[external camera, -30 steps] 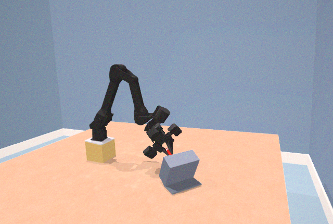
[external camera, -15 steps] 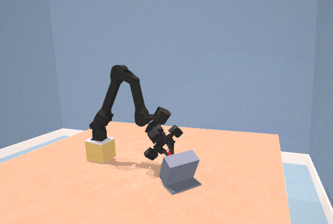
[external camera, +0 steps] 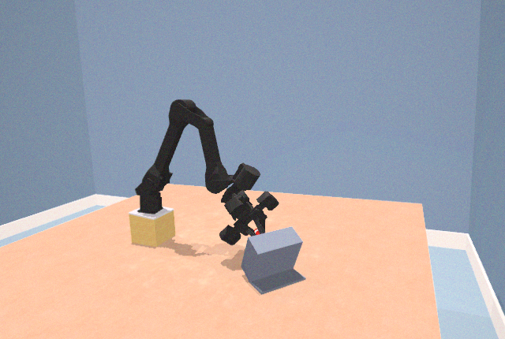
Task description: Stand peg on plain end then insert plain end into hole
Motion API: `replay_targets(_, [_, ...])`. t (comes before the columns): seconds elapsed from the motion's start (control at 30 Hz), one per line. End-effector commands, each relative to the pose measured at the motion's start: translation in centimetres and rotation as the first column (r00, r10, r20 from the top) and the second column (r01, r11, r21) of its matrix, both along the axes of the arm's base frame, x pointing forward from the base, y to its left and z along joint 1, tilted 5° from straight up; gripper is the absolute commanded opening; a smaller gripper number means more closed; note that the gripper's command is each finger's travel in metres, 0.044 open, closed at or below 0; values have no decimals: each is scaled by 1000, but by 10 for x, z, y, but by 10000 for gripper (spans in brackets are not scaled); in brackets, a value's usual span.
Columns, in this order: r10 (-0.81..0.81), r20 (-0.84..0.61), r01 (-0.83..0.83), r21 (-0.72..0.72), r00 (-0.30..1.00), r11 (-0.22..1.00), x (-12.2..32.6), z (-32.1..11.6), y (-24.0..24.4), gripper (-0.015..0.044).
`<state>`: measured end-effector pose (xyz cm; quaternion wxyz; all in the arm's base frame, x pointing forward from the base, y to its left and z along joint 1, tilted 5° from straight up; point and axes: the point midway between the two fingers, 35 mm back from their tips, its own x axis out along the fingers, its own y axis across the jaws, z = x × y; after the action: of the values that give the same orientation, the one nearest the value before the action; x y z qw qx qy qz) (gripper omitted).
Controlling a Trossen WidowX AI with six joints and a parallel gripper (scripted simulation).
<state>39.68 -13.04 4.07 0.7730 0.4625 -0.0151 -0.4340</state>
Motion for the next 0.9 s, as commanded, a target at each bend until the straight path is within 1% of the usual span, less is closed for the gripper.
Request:
replay_targets(0.0, [5, -2, -5, -1, 1000, 1000, 3, -2, -1, 0])
replay_targets(0.57, [0, -1, 0, 0, 1000, 1000, 3, -2, -3, 0])
replay_targets(0.87, [0, -1, 0, 0, 1000, 1000, 3, -2, -3, 236])
